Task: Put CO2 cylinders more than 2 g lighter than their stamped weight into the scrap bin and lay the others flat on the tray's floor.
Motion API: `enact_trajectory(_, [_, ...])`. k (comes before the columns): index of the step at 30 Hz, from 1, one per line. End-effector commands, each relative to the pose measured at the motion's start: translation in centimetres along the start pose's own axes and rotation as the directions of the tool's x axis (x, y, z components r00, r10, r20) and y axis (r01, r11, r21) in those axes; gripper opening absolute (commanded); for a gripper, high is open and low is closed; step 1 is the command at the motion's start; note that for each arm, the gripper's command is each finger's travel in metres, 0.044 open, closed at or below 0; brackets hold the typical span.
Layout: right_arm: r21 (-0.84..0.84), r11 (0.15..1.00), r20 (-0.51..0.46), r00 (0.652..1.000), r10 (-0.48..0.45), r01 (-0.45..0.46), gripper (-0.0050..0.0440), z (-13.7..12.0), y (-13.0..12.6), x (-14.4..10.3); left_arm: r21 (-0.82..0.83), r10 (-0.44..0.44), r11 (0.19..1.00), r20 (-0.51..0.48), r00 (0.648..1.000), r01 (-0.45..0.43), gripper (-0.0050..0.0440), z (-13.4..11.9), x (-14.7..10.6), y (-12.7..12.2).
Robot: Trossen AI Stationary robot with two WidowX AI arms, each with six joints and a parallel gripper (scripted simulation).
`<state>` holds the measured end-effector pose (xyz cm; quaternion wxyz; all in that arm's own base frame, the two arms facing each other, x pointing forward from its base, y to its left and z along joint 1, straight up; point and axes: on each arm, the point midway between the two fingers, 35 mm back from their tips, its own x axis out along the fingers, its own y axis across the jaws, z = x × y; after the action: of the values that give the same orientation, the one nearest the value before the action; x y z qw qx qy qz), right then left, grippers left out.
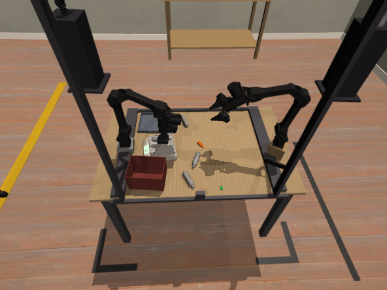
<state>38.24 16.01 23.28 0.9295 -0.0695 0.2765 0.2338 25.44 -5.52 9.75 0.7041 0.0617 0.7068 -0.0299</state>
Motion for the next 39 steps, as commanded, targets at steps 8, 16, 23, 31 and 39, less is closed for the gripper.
enact_trajectory(8, [0.027,0.999,0.033,0.999,-0.039,0.038,0.044,0.8,1.3,1.3,-0.001,-0.003,1.0,0.016,1.0,0.003,-0.005,0.2,-0.4,-0.1])
enact_trajectory(16, [0.024,0.999,0.043,0.998,-0.038,0.037,0.044,1.2,1.2,0.9,-0.002,-0.005,1.0,0.017,1.0,0.005,-0.005,-0.5,0.5,-0.2])
enact_trajectory(23, [0.024,0.999,0.043,0.998,-0.038,0.037,0.044,1.2,1.2,0.9,-0.002,-0.005,1.0,0.013,1.0,0.005,-0.005,-0.7,1.8,-0.2])
enact_trajectory(31, [0.024,0.999,0.043,0.998,-0.038,0.037,0.044,1.2,1.2,0.9,-0.002,-0.005,1.0,0.018,1.0,0.005,-0.005,0.5,2.2,-0.3])
enact_trajectory(39, [0.024,0.999,0.043,0.998,-0.038,0.037,0.044,1.2,1.2,0.9,-0.002,-0.006,1.0,0.024,1.0,0.006,-0.005,0.5,2.0,-0.3])
